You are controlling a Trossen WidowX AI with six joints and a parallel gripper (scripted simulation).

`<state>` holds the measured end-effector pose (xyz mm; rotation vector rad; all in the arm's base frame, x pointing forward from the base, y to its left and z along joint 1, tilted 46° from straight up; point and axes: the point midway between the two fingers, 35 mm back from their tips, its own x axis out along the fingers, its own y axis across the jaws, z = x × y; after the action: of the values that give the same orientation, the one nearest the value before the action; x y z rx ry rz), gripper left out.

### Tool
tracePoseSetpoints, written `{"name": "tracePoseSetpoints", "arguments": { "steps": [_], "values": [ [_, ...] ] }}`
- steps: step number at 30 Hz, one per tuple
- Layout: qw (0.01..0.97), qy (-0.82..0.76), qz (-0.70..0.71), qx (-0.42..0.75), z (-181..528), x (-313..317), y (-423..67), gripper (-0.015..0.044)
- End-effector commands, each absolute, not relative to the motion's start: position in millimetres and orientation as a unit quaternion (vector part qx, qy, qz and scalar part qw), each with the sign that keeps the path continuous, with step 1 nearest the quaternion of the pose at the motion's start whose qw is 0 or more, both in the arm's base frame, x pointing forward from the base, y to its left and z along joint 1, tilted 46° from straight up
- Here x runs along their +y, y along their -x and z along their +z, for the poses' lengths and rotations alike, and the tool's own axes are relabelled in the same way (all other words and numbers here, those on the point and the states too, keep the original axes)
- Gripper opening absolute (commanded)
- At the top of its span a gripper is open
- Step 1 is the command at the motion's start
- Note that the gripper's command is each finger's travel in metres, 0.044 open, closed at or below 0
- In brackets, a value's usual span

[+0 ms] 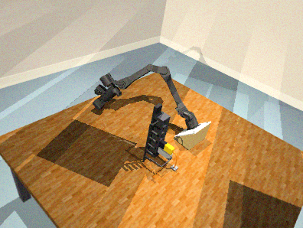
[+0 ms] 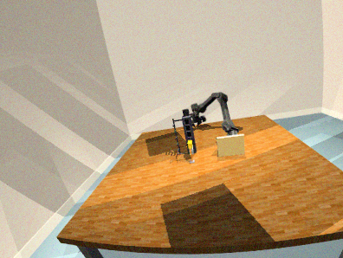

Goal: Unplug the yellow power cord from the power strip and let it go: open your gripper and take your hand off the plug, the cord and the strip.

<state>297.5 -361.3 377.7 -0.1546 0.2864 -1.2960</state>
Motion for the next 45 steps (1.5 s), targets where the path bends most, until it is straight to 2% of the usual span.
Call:
{"name": "tracePoseSetpoints", "arguments": {
  "steps": [1,11,23,34,45],
  "values": [
    [0.817,0.086,-0.545,0.17,355.0,-331.4,-340.7,0.016],
    [0.87,0.121,-0.419,0.228,313.7,-245.4,-418.4,0.016],
    [0.902,0.177,-0.264,0.292,262.3,-122.3,-474.9,0.016],
    [0.898,0.246,-0.118,0.344,212.2,-0.6,-488.3,0.016],
    [0.862,0.328,0.026,0.385,162.3,117.1,-464.2,0.016]
  ]
}}
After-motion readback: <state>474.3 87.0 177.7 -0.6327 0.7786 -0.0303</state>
